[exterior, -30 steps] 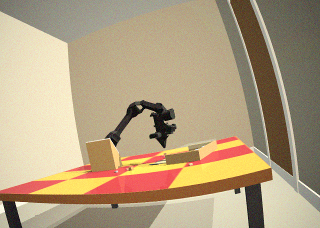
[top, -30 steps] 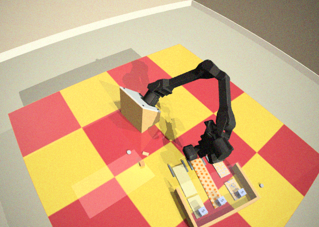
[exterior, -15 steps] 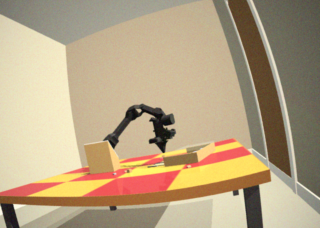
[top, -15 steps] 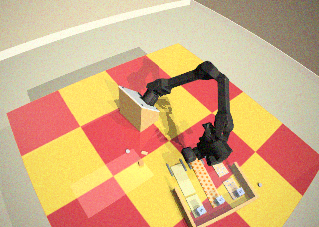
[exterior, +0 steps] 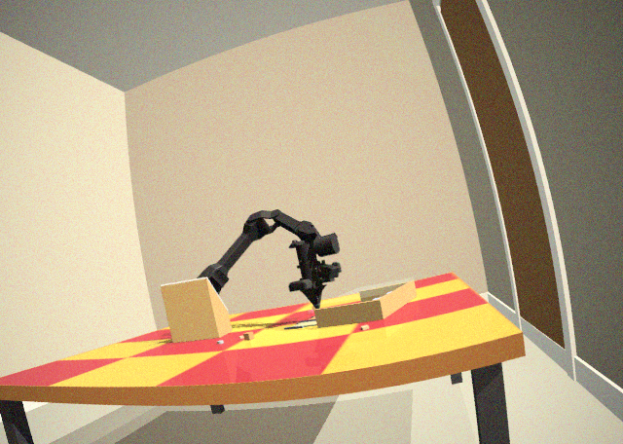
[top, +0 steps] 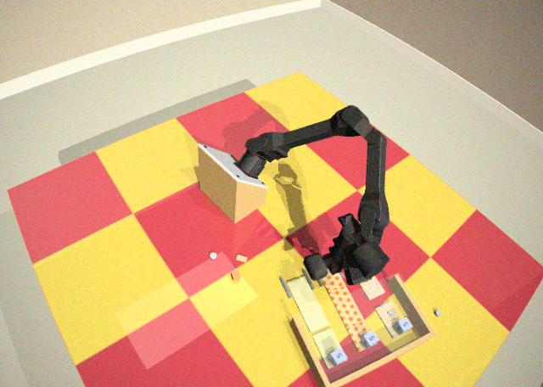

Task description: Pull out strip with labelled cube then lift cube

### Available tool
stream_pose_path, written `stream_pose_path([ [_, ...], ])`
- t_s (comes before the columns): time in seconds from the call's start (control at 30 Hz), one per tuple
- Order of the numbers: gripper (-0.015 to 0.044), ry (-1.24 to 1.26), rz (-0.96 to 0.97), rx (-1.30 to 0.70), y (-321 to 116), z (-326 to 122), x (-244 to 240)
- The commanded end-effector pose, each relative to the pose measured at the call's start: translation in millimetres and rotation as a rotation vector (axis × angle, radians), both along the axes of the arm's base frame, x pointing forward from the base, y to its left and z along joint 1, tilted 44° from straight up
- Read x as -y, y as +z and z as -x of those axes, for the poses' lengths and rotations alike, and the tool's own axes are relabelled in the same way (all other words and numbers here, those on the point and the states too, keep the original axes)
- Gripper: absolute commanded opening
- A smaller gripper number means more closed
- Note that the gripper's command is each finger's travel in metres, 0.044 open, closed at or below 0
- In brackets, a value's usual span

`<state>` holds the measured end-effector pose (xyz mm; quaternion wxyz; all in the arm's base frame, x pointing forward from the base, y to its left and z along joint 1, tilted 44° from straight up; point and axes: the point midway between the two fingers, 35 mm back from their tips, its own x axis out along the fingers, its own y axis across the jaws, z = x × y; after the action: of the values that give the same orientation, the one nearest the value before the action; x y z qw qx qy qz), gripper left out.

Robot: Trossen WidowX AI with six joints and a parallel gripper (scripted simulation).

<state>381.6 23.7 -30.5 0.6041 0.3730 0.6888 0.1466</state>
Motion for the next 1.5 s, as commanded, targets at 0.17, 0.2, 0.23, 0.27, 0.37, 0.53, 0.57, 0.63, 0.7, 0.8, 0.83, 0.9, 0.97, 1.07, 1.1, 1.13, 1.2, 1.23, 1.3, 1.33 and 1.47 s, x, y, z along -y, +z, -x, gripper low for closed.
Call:
stream_pose_path([
  [0.17, 0.0, 0.0, -0.007, -0.008, -10.3, 1.8, -13.6],
  [0.2, 0.0, 0.0, -0.007, -0.008, -11.3, 1.8, -14.9],
  [0.23, 0.0, 0.0, -0.008, -0.008, -12.3, 1.8, -16.2],
  [0.27, 0.0, 0.0, -0.008, -0.008, -13.2, 1.9, -17.6],
  [0.37, 0.0, 0.0, -0.009, -0.008, -16.0, 2.0, -21.2],
  [0.53, 0.0, 0.0, -0.009, -0.008, -16.6, 2.1, -22.1],
  [0.57, 0.0, 0.0, -0.009, -0.008, -16.6, 2.1, -22.1],
  [0.63, 0.0, 0.0, -0.009, -0.008, -16.6, 2.1, -22.1],
  [0.7, 0.0, 0.0, -0.009, -0.008, -16.6, 2.1, -22.1],
  [0.8, 0.0, 0.0, -0.009, -0.008, -16.6, 2.1, -22.1],
  [0.83, 0.0, 0.0, -0.009, -0.008, -16.6, 2.1, -22.1],
  [0.9, 0.0, 0.0, -0.009, -0.008, -16.7, 2.0, -22.3],
  [0.97, 0.0, 0.0, -0.009, -0.008, -16.8, 2.0, -22.4],
  [1.07, 0.0, 0.0, -0.009, -0.008, -17.0, 2.0, -22.7],
  [1.1, 0.0, 0.0, -0.009, -0.008, -17.1, 2.0, -22.7],
  [1.13, 0.0, 0.0, -0.009, -0.008, -17.1, 2.0, -22.7],
  [1.2, 0.0, 0.0, -0.009, -0.008, -17.1, 2.0, -22.7],
  [1.23, 0.0, 0.0, -0.009, -0.008, -17.1, 2.0, -22.7],
  [1.3, 0.0, 0.0, -0.009, -0.008, -17.1, 2.0, -22.7],
  [1.33, 0.0, 0.0, -0.009, -0.008, -17.2, 2.0, -22.8],
  [1.47, 0.0, 0.0, -0.009, -0.008, -17.4, 2.0, -23.0],
])
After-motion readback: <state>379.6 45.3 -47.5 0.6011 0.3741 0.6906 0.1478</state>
